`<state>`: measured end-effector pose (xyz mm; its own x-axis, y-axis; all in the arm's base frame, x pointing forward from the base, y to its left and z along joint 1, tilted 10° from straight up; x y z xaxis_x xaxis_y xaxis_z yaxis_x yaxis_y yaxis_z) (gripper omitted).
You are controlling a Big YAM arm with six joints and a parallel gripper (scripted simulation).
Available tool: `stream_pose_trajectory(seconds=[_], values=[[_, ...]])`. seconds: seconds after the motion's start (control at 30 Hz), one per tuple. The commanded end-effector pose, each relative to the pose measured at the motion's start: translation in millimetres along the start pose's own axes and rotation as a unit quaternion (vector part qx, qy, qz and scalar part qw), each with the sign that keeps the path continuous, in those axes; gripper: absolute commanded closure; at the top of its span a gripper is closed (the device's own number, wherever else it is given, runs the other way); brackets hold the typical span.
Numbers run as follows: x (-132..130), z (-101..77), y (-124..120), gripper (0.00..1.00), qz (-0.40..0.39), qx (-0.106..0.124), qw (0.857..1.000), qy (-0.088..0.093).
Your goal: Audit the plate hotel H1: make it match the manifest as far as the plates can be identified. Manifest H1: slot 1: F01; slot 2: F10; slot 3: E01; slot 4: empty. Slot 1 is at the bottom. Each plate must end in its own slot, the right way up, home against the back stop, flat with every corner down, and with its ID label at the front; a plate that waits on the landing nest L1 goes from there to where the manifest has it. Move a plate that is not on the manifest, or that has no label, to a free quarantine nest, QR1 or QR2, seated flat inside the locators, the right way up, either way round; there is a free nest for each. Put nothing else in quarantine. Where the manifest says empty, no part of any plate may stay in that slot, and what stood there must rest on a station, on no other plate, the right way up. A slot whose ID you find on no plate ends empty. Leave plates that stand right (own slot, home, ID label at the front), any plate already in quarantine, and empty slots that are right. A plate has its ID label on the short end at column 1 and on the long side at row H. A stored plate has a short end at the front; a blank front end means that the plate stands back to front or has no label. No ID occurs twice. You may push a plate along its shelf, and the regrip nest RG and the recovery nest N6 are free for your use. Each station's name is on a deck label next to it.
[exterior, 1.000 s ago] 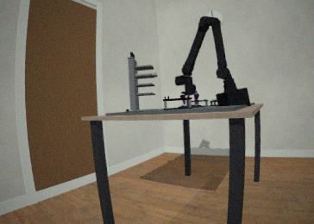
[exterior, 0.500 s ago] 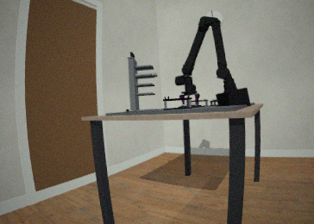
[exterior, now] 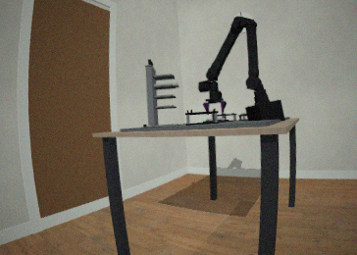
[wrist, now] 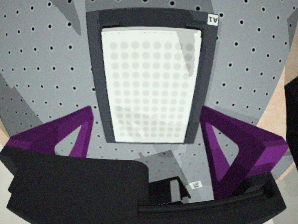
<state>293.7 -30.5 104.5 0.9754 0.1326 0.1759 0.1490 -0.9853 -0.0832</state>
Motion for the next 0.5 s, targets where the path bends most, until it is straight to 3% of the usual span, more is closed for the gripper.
stream_pose_trajectory(seconds=[0.0,0.37,0.47], values=[[9.6,-15.8,7.3,0.0,0.0,-0.006,1.0,0.013],[16.1,-54.2,7.5,0.0,-0.011,-0.008,1.0,0.021],[2.3,-36.4,4.9,0.0,-0.038,0.002,0.999,-0.009]])
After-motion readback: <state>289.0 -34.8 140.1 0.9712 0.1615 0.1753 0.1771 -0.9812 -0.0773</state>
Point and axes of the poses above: the point where the finger pads meet when closed, its own z axis out along the fingers, its own x axis across the jaws, y = z × x, the point moved 10 cm from there along -z, back along the fingers, and after that the axes turned 9 degrees about -z, right-handed, at the moved point
